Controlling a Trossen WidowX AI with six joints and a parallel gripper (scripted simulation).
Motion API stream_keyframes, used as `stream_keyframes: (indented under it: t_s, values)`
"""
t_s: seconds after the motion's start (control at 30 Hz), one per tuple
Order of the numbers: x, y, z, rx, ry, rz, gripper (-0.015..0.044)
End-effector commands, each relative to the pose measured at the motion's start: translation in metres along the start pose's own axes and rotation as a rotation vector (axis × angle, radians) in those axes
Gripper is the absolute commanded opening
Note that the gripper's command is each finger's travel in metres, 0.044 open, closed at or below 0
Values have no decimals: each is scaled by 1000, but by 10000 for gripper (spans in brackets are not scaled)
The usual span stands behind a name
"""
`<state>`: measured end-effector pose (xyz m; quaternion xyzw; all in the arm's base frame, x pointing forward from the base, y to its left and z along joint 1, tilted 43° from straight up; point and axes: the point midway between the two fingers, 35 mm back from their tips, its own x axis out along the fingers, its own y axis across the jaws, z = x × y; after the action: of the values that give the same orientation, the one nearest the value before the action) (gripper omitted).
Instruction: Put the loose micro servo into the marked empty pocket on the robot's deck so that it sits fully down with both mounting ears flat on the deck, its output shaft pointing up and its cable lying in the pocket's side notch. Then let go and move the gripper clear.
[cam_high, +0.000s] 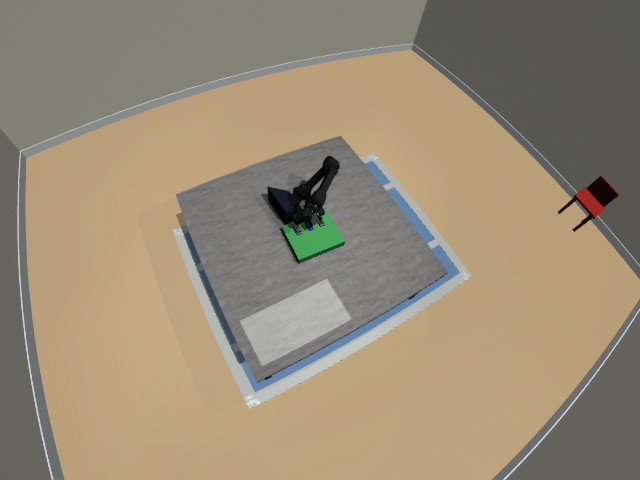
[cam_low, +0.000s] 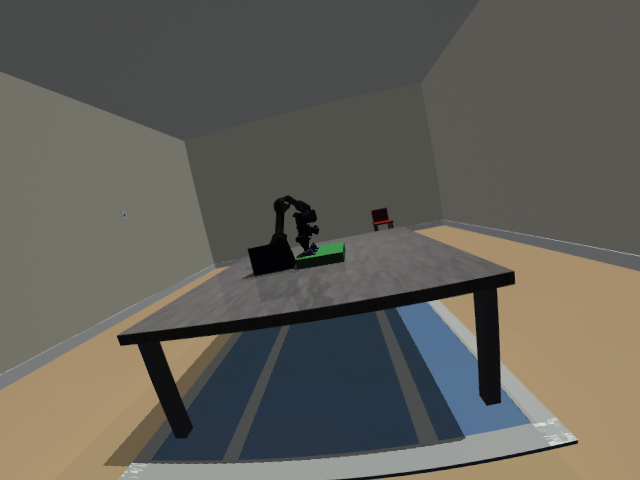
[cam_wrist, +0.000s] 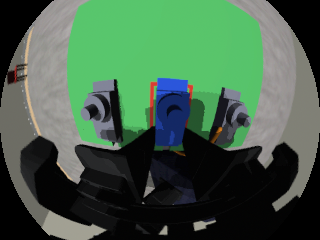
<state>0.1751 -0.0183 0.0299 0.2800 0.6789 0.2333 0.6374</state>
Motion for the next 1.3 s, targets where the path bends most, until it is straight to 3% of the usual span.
stream_keyframes:
  t_s: [0.0,0.17,0.53,0.87,1.07,1.27]
  values:
    - [0,0,0,2,-6,2,53]
    - [0,0,0,2,-6,2,184]
    - [-35,1,-1,3,-6,1,187]
    - [-73,-2,59,3,-11,0,440]
    - [-99,0,105,0,-10,0,440]
    - [-109,0,108,4,-27,-10,440]
